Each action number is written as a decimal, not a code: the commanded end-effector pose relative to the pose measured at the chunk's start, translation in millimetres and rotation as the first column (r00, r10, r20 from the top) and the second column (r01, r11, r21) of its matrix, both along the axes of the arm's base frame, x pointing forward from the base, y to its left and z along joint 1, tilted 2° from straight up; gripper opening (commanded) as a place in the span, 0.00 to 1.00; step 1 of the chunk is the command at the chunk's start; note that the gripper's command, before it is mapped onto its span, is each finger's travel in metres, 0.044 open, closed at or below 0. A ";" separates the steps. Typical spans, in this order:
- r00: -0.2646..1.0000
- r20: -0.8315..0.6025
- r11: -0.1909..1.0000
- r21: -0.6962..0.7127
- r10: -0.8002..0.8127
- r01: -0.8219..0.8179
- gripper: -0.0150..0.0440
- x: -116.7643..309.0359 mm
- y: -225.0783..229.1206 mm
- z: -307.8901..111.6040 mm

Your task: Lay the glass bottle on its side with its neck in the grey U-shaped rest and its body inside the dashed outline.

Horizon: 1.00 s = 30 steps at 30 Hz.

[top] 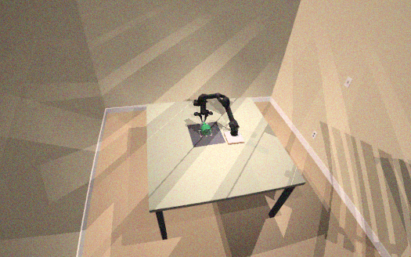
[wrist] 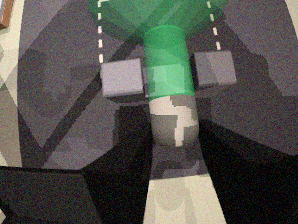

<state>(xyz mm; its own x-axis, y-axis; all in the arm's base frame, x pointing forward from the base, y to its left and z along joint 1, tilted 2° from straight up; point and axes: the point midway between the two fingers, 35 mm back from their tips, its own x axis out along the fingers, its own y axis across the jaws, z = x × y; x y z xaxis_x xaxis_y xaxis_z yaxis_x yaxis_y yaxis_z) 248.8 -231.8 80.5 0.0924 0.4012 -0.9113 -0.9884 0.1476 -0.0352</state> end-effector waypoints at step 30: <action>1.000 0.007 1.000 -0.017 0.001 -0.001 0.43 0.7 2.4 -5.7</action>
<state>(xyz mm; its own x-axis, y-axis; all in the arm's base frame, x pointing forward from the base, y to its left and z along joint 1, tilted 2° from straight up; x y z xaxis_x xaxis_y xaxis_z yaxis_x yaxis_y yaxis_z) 248.3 -233.2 76.1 0.0999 0.3805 -0.9194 -0.9882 0.1459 -0.0469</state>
